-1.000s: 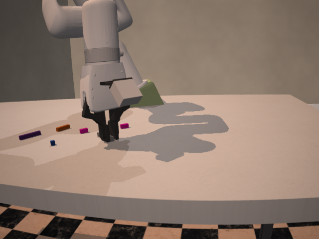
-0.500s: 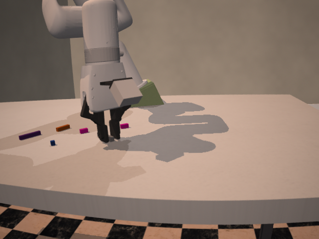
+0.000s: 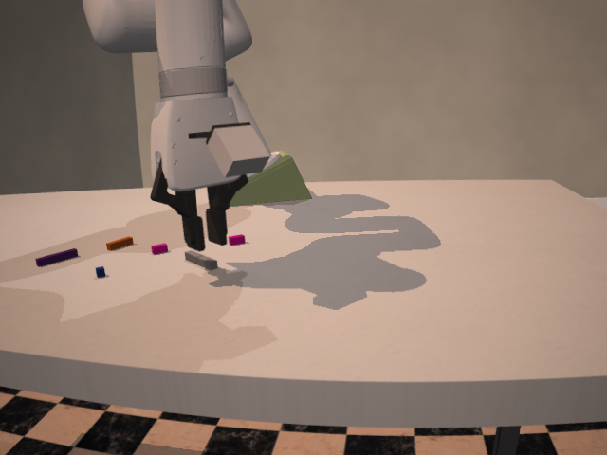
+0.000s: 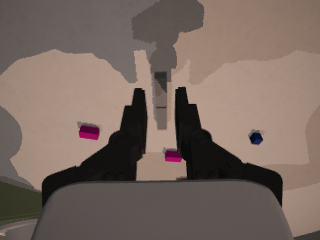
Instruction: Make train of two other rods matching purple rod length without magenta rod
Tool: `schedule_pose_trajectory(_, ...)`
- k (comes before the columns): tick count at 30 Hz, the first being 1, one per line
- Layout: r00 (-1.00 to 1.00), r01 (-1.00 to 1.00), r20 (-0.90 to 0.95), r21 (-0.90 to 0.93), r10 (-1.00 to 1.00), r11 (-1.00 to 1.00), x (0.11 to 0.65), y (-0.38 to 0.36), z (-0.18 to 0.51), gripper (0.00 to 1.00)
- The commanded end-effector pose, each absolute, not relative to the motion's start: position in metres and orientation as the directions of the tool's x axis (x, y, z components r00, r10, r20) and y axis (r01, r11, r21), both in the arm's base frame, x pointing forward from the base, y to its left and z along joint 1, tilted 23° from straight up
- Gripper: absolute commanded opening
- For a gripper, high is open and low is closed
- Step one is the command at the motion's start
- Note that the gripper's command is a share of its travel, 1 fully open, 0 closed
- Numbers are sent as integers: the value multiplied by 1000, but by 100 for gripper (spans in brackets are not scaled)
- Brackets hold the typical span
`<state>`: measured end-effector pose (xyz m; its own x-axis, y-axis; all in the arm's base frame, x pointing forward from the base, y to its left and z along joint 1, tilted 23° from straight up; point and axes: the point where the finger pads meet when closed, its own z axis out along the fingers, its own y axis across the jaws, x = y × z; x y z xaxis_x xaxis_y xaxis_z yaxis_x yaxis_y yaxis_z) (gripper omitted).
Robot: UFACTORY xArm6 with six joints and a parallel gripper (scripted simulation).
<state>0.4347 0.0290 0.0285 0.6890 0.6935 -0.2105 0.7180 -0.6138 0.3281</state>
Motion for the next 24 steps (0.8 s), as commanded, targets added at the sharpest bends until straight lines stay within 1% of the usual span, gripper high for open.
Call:
schedule_pose_trajectory(1,689,717,-208,330,694,-614,433,39,53,24)
schedule_pose_trajectory(11,689,717,-208,330,694,-614,430,52,85,24)
schedule_pose_trajectory(17,689,717,-208,330,694,-614,429,54,90,24)
schedule_pose_trajectory(18,689,717,-208,330,694,-614,429,54,90,100)
schedule_pose_trajectory(24,689,717,-208,330,694,-614,429,54,90,100)
